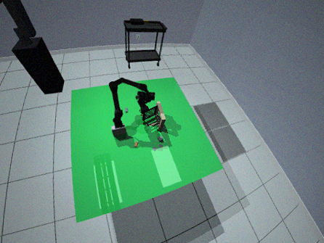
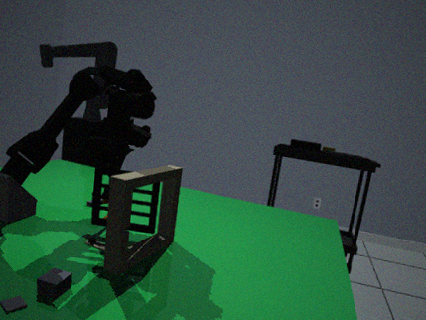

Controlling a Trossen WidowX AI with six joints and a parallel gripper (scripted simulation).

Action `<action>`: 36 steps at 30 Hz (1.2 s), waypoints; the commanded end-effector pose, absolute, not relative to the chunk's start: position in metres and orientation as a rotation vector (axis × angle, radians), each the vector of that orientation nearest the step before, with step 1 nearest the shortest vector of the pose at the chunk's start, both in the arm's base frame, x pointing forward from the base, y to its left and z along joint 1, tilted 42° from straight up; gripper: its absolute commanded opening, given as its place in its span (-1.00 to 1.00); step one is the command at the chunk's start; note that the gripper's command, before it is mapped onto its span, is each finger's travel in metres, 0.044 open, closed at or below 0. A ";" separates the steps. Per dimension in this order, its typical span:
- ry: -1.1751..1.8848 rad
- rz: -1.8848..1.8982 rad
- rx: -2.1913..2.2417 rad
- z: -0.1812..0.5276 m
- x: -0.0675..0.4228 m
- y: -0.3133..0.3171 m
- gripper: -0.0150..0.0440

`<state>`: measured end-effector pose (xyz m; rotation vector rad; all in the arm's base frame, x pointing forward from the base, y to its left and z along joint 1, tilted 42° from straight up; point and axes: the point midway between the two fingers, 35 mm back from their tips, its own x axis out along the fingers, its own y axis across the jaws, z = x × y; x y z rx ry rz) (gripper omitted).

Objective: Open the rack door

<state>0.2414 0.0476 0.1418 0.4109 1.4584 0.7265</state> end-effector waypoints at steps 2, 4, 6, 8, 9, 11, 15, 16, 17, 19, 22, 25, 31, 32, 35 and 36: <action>1.488 0.665 0.481 0.150 0.242 0.056 -0.42; 1.498 0.646 0.501 0.152 0.243 0.058 -0.42; 1.508 0.627 0.522 0.155 0.243 0.061 -0.42; 1.518 0.608 0.542 0.157 0.244 0.064 -0.42; 1.523 0.599 0.552 0.159 0.244 0.065 -0.42; 1.533 0.580 0.572 0.161 0.245 0.068 -0.42; 1.551 0.541 0.612 0.166 0.247 0.073 -0.42; 1.556 0.531 0.623 0.167 0.247 0.075 -0.42; 1.560 0.521 0.632 0.168 0.248 0.076 -0.42; 1.569 0.502 0.653 0.171 0.249 0.079 -0.42; 1.582 0.472 0.683 0.174 0.250 0.083 -0.42; 1.592 0.449 0.706 0.177 0.252 0.086 -0.42; 1.593 0.448 0.707 0.178 0.252 0.086 -0.42; 1.593 0.448 0.707 0.178 0.252 0.086 -0.42; 1.593 0.448 0.707 0.178 0.252 0.086 -0.42; 1.593 0.448 0.707 0.178 0.252 0.086 -0.42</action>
